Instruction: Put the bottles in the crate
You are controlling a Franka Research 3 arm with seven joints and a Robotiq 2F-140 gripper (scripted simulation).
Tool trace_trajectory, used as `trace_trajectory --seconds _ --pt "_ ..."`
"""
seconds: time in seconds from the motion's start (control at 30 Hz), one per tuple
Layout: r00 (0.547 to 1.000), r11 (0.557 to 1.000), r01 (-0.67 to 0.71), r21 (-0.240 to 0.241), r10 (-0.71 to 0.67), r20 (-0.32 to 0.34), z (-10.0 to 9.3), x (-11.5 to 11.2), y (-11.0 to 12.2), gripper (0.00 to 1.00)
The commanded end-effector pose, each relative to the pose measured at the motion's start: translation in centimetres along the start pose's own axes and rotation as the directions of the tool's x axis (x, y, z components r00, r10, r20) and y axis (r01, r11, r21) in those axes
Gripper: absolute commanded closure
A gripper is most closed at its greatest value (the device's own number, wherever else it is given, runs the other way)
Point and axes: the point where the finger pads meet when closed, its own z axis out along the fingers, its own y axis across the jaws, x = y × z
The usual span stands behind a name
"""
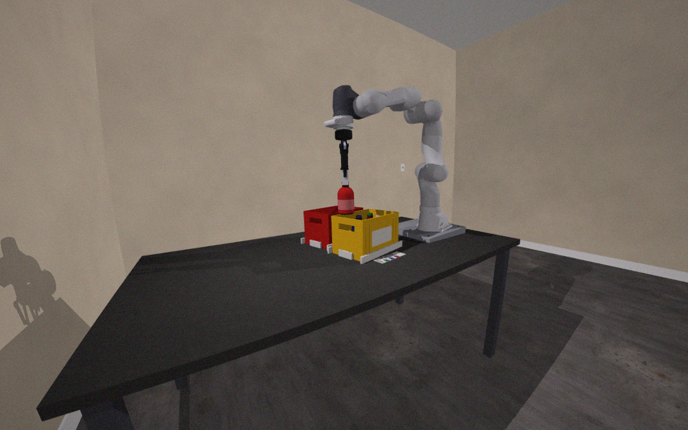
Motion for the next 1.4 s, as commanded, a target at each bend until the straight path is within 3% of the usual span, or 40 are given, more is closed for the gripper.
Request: trace_trajectory --seconds 0.0,0.43,1.37 --pt "1.0 1.0 -0.003 0.001 0.003 -0.009 -0.5 0.3 0.1 1.0" --pt "1.0 1.0 -0.003 0.001 0.003 -0.009 -0.5 0.3 0.1 1.0" --pt "1.0 1.0 -0.003 0.001 0.003 -0.009 1.9 0.5 -0.1 1.0"
